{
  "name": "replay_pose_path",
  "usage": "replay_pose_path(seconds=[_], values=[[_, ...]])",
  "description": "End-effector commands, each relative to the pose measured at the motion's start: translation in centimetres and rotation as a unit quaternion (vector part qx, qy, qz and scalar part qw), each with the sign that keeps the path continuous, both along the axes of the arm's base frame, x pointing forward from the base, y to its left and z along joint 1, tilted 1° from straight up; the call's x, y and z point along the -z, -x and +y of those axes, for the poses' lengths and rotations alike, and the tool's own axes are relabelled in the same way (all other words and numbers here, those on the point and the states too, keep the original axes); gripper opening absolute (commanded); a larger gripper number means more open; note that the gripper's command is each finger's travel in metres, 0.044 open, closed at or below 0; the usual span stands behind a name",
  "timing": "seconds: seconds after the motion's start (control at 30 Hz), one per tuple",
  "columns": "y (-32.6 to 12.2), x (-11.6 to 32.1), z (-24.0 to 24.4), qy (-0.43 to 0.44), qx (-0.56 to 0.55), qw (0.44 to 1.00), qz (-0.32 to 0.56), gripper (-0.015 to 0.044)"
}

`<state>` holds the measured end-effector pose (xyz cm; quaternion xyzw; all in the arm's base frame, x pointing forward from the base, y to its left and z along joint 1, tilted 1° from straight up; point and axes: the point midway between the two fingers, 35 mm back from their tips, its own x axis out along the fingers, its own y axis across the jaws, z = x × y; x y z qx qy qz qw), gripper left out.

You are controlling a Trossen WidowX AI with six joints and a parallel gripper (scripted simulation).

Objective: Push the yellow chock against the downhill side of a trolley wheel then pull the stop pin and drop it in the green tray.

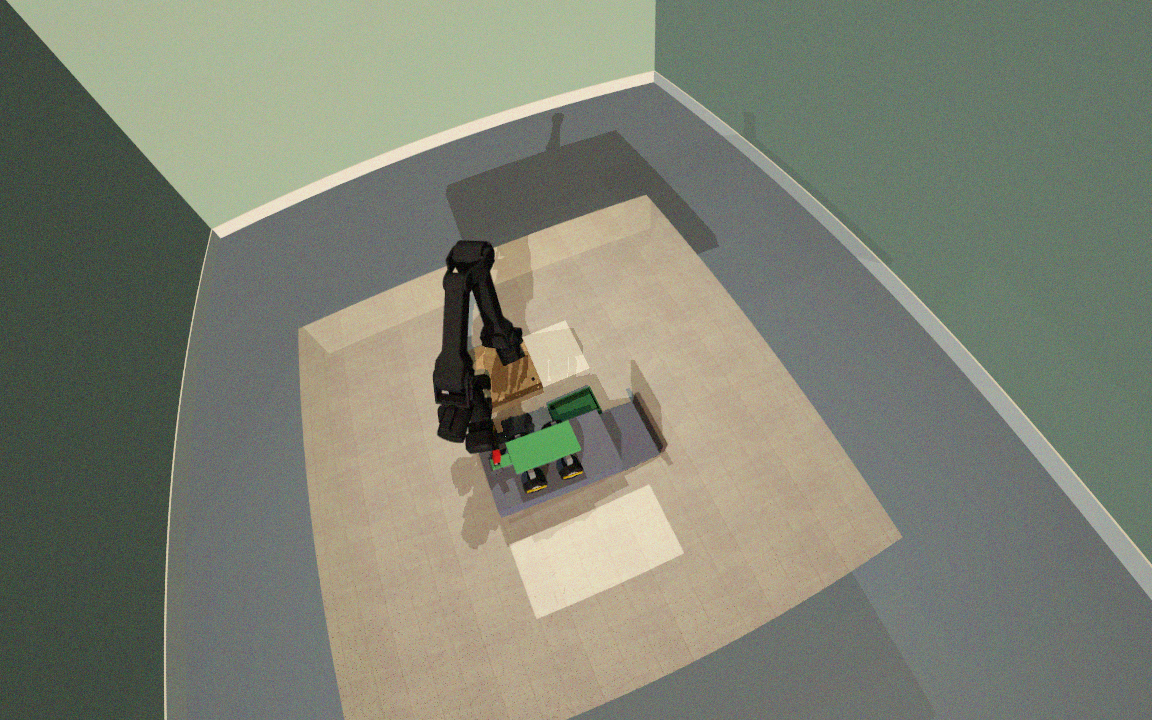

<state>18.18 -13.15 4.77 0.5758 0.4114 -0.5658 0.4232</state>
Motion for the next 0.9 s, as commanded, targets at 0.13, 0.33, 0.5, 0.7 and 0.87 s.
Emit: replay_pose_path(seconds=[0.13,0.33,0.5,0.7,0.87], values=[[0.0,-2.8,0.0,0.005,0.003,1.000,-0.003,0.0000],[0.1,-4.8,0.2,0.005,0.003,1.000,-0.003,0.0000],[0.2,-6.4,0.2,0.005,0.003,1.000,-0.003,0.0000],[0.2,-8.4,0.2,0.005,0.003,1.000,-0.003,0.0000],[0.2,-10.0,0.2,0.005,0.003,1.000,-0.003,0.0000]])
